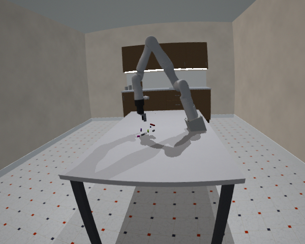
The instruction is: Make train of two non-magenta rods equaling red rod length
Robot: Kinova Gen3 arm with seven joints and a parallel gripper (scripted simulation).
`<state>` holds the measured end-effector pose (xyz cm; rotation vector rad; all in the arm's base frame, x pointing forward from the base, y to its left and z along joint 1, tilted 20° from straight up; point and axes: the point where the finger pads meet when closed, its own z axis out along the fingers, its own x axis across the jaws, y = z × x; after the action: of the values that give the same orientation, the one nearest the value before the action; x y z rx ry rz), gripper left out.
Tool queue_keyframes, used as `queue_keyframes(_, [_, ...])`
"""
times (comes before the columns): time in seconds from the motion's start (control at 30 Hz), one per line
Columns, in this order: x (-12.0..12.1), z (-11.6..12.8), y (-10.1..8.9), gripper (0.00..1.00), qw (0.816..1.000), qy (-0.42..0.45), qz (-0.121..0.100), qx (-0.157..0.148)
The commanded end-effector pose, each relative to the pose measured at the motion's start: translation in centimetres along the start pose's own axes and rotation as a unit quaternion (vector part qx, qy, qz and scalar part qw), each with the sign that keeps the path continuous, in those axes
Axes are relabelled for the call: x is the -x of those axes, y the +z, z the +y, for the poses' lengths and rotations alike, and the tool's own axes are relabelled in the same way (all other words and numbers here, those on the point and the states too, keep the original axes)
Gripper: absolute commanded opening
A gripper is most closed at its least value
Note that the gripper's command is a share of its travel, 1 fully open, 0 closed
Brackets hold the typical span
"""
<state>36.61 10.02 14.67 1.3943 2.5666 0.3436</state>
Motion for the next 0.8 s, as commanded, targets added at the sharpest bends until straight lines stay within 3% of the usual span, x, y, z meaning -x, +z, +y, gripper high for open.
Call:
queue_keyframes(0.0, [-0.4,-0.3,0.3,1.0,1.0,0.029,0.0,-0.005])
queue_keyframes(0.17, [-1.1,-0.8,0.7,1.0,0.993,0.12,0.003,-0.012])
queue_keyframes(0.23, [-1.1,-0.8,0.7,1.0,0.993,0.12,0.003,-0.012])
queue_keyframes(0.37, [-1.8,-1.2,1.0,1.0,0.979,0.202,0.004,-0.018])
queue_keyframes(0.57, [-2.7,-1.4,1.5,1.0,0.942,0.336,0.004,-0.026])
queue_keyframes(0.73, [-3.4,-1.4,1.9,1.0,0.893,0.45,0.001,-0.03])
queue_keyframes(0.77, [-3.4,-1.4,1.9,1.0,0.893,0.45,0.001,-0.03])
